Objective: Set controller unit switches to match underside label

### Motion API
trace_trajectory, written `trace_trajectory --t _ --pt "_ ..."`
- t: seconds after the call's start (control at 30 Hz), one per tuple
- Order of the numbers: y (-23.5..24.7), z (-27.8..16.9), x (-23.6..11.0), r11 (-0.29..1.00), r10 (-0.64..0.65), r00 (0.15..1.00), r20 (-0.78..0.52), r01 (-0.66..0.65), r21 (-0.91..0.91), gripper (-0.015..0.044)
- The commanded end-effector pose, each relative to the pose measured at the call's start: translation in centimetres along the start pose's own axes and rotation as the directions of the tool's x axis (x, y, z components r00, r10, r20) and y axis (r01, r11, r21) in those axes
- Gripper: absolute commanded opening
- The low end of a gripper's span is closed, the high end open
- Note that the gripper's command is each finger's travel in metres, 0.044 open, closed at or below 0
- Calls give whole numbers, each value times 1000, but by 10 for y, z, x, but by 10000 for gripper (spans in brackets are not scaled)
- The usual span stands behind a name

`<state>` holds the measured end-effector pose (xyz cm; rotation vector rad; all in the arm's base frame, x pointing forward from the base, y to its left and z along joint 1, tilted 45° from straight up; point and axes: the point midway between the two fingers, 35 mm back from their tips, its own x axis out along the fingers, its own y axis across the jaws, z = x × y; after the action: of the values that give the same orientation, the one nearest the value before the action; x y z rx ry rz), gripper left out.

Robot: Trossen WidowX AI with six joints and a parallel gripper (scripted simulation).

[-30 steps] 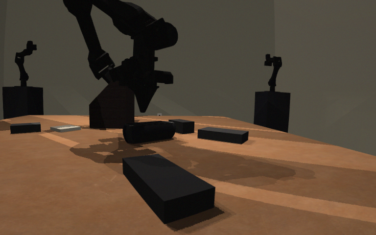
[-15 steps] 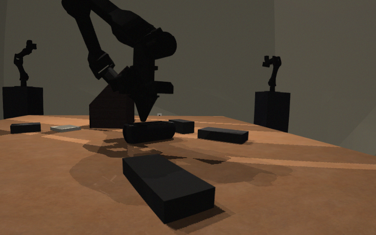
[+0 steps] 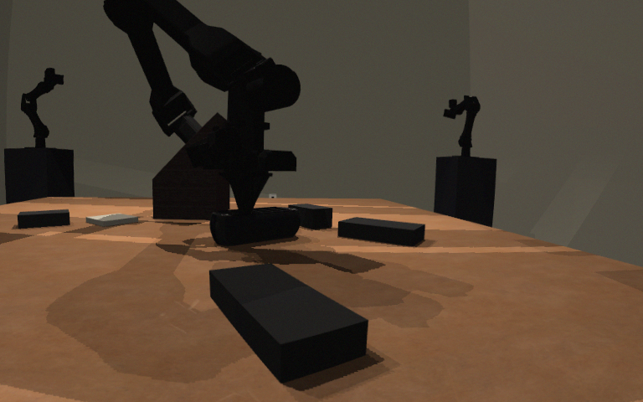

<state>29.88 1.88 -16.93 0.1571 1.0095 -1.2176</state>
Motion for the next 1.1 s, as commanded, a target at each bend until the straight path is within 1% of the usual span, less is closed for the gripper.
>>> trace_trajectory --t 0.0,0.2,0.3,0.37,0.53,0.63,0.67,1.07 --pt "-1 1 1 1000 -2 1000 4 2 -3 0" --pt "0 0 -2 1000 -2 1000 0 2 0 0" --pt "1 0 -34 1000 -1 1000 1 1 -2 0" --pt "0 0 -44 1000 -1 1000 1 1 -3 0" --pt "-1 -2 -44 1000 -1 1000 1 1 -3 0" --pt "-11 -27 -47 1000 -2 1000 2 2 -3 0" --pt "-12 -29 -47 1000 -2 1000 2 2 -3 0" --pt "-10 -30 -48 1000 0 1000 7 0 -4 0"
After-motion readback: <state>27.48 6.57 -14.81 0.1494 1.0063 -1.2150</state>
